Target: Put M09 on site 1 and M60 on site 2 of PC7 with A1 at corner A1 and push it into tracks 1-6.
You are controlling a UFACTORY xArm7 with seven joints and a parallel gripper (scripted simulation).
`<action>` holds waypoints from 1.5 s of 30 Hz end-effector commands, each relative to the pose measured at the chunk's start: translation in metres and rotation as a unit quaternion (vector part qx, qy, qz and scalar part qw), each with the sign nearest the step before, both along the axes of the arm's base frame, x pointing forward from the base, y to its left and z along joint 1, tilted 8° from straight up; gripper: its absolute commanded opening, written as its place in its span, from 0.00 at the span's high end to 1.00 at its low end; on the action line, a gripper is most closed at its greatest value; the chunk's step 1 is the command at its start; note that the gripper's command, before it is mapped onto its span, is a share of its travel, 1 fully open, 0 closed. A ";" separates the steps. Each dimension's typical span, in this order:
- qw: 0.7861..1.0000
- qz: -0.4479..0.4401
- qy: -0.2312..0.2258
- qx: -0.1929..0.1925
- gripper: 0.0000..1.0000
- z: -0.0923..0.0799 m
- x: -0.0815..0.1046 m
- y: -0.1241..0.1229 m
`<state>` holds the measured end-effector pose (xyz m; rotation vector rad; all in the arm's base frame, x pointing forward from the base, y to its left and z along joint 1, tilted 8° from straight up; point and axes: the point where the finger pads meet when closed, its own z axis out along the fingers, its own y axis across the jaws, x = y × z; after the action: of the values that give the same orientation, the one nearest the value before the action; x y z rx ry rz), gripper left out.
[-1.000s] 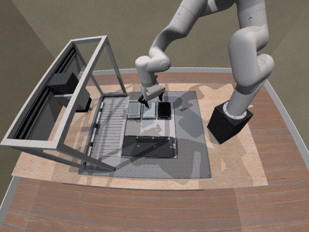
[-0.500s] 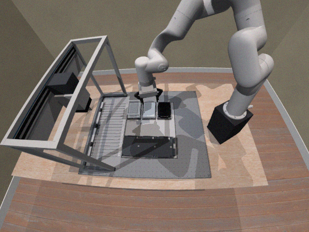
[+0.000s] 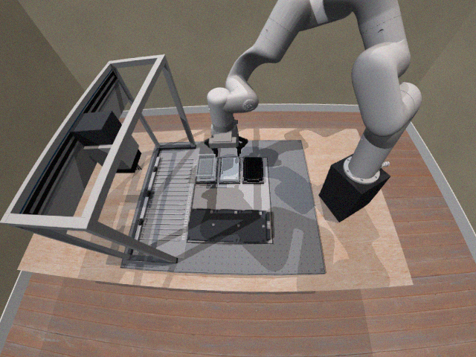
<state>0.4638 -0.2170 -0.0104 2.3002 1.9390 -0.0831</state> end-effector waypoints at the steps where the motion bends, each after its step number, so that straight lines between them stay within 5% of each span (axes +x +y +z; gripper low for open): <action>1: 1.000 -0.001 -0.002 -0.002 0.00 0.001 0.002 -0.001; 45: 1.000 -0.001 -0.002 -0.002 0.00 -0.055 0.004 -0.009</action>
<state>0.4659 -0.2244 -0.0605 2.3015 1.9340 -0.0849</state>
